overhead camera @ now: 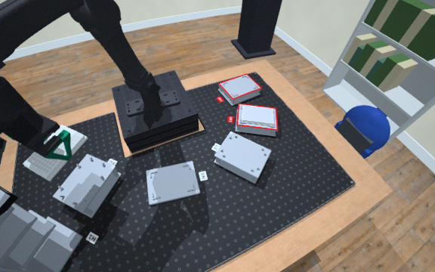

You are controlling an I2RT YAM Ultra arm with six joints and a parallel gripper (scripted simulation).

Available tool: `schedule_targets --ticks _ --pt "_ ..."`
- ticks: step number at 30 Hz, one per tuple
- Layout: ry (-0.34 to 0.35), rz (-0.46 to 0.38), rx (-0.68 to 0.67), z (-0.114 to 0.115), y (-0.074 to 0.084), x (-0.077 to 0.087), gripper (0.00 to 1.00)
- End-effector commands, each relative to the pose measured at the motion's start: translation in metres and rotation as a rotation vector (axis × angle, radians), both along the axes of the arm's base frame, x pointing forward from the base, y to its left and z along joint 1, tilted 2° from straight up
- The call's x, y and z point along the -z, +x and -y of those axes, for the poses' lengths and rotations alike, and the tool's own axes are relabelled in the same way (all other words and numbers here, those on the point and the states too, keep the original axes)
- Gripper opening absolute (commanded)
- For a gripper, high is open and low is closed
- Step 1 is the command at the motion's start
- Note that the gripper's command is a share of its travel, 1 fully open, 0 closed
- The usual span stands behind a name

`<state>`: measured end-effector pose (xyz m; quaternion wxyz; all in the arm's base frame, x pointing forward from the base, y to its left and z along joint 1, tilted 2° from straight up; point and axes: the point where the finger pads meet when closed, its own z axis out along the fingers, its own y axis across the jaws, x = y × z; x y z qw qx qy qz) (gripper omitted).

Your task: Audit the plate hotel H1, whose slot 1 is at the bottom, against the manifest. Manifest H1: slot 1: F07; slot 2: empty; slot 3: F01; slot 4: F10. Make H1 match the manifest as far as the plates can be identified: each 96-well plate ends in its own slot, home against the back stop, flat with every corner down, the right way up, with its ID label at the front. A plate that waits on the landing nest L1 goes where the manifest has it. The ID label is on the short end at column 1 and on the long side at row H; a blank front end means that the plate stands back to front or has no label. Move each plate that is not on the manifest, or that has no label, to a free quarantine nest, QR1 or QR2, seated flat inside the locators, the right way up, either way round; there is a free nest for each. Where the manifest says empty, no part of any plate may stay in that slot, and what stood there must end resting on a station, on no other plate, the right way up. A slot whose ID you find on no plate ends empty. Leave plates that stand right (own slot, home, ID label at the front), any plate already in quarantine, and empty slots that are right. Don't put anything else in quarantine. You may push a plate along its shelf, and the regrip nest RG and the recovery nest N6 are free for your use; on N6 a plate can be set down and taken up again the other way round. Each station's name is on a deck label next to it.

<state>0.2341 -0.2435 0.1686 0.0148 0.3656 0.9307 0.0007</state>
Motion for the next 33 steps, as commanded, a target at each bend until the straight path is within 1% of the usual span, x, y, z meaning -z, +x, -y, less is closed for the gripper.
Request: schedule_targets --ticks 1,4,8,23,25,33 --pt "-0.020 0.018 -0.030 0.009 -0.003 -0.007 0.86" --pt "-0.020 0.018 -0.030 0.018 -0.008 -0.007 0.86" --pt "-0.021 0.018 -0.030 0.020 -0.008 -0.005 0.86" --pt "-0.021 0.018 -0.030 0.023 -0.004 0.035 0.86" --pt "-0.021 0.018 -0.030 0.023 -0.004 0.035 0.86" --pt "-0.021 0.018 -0.030 0.025 -0.002 0.056 0.86"
